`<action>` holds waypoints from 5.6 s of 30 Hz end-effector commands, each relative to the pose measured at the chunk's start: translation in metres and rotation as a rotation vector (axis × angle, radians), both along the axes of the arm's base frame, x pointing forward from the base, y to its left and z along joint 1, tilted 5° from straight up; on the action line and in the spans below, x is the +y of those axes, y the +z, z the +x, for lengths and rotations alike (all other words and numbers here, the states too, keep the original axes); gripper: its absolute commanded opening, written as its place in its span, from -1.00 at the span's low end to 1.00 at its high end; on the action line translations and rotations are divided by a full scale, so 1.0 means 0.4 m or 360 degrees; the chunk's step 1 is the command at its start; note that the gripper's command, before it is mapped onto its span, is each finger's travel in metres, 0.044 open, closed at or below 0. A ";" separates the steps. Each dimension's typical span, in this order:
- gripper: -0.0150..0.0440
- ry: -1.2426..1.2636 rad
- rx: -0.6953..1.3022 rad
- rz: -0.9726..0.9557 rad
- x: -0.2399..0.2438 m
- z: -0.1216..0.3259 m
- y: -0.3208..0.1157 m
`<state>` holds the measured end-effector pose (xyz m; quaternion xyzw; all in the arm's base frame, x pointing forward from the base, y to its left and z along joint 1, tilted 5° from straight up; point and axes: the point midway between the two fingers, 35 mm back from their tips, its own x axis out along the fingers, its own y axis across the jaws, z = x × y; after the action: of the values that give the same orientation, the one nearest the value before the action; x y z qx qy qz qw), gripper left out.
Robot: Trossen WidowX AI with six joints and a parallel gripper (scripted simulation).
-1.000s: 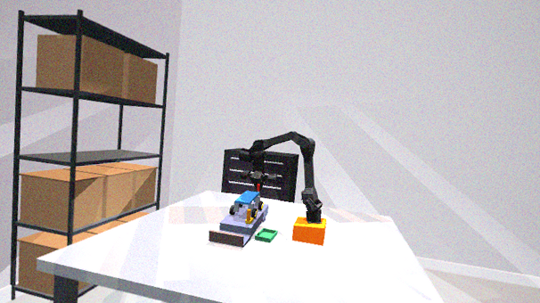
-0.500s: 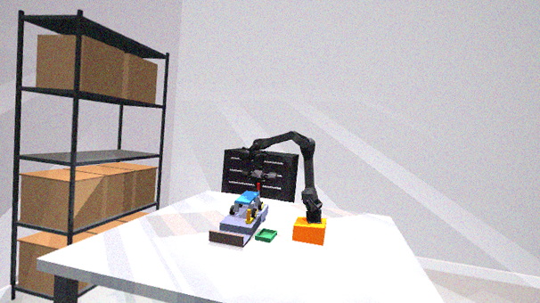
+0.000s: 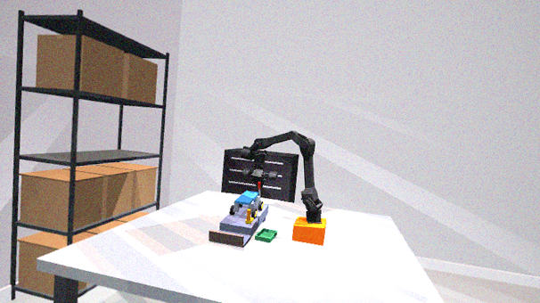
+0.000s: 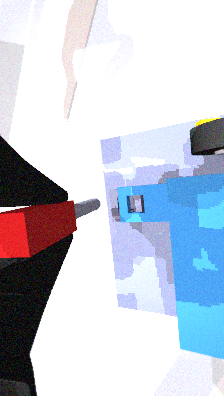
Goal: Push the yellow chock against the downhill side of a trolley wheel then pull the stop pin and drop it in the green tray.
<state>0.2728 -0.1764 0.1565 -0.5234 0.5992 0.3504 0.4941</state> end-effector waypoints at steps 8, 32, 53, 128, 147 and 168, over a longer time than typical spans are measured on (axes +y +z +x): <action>-0.49 0.0005 -0.0012 -0.0007 -0.041 -0.001 0.013; -0.49 0.0005 -0.0004 -0.0005 -0.012 -0.157 -0.011; -0.49 0.0005 -0.0003 0.0000 0.076 -0.181 -0.028; -0.49 0.0446 0.0065 0.0091 0.583 -0.080 -0.102; -0.49 0.1351 0.0187 0.0188 0.573 -0.082 -0.102; -0.49 0.2294 0.0222 0.0214 0.563 -0.082 -0.099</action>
<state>0.2414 0.0498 0.1169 -0.7278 0.1401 0.6541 0.1509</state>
